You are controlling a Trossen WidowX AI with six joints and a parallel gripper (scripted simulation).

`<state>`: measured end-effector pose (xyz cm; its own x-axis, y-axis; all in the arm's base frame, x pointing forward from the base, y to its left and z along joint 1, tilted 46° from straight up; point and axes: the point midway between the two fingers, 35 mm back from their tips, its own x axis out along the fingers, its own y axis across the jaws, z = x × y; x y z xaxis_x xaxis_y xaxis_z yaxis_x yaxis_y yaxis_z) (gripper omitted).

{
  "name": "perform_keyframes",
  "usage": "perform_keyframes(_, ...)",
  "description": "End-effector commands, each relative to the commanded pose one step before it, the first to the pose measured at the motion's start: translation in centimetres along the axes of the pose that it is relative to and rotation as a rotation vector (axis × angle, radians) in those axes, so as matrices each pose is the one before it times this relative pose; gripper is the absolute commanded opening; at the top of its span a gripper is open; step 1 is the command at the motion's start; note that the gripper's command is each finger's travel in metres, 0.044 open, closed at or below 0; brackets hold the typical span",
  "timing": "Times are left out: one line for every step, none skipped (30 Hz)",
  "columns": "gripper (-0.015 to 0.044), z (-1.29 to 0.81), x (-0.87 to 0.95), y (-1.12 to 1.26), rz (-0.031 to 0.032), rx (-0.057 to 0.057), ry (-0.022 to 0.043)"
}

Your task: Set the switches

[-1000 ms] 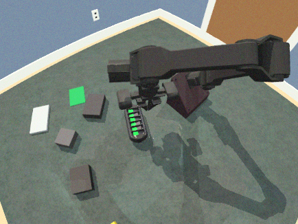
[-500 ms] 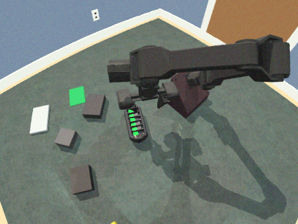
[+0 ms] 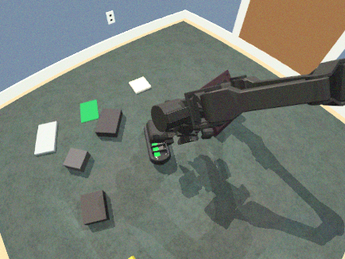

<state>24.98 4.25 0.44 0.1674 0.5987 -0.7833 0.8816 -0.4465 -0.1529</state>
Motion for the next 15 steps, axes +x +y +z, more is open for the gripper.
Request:
perform_keyframes(0.0073, -1.205, 0.575, -0.863, 0.05187, 0.0028, 0.03521)
perform_keyframes(0.0046, 0.000, 0.000, 0.000, 0.00000, 0.0000, 0.00000)
perform_keyframes(0.0020, 0.000, 0.000, 0.000, 0.00000, 0.0000, 0.00000)
perform_keyframes(0.0000, 0.000, 0.000, 0.000, 0.00000, 0.0000, 0.00000)
perform_keyframes(0.0000, 0.000, 0.000, 0.000, 0.00000, 0.0000, 0.00000)
perform_keyframes(0.0000, 0.000, 0.000, 0.000, 0.00000, 0.0000, 0.00000)
perform_keyframes(0.0000, 0.000, 0.000, 0.000, 0.00000, 0.0000, 0.00000)
perform_keyframes(0.0000, 0.000, 0.000, 0.000, 0.00000, 0.0000, 0.00000)
perform_keyframes(0.0000, 0.000, 0.000, 0.000, 0.00000, 0.0000, 0.00000)
perform_keyframes(0.0000, 0.000, 0.000, 0.000, 0.00000, 0.0000, 0.00000)
perform_keyframes(0.0000, 0.000, 0.000, 0.000, 0.00000, 0.0000, 0.00000)
perform_keyframes(0.0000, 0.000, 0.000, 0.000, 0.00000, 0.0000, 0.00000)
perform_keyframes(0.0000, 0.000, 0.027, -0.004, -0.00001, 0.0000, -0.00006)
perform_keyframes(0.0000, 0.001, 0.081, -0.013, -0.00004, 0.0000, -0.00019)
perform_keyframes(0.0000, 0.002, 0.135, -0.023, -0.00007, 0.0000, -0.00030)
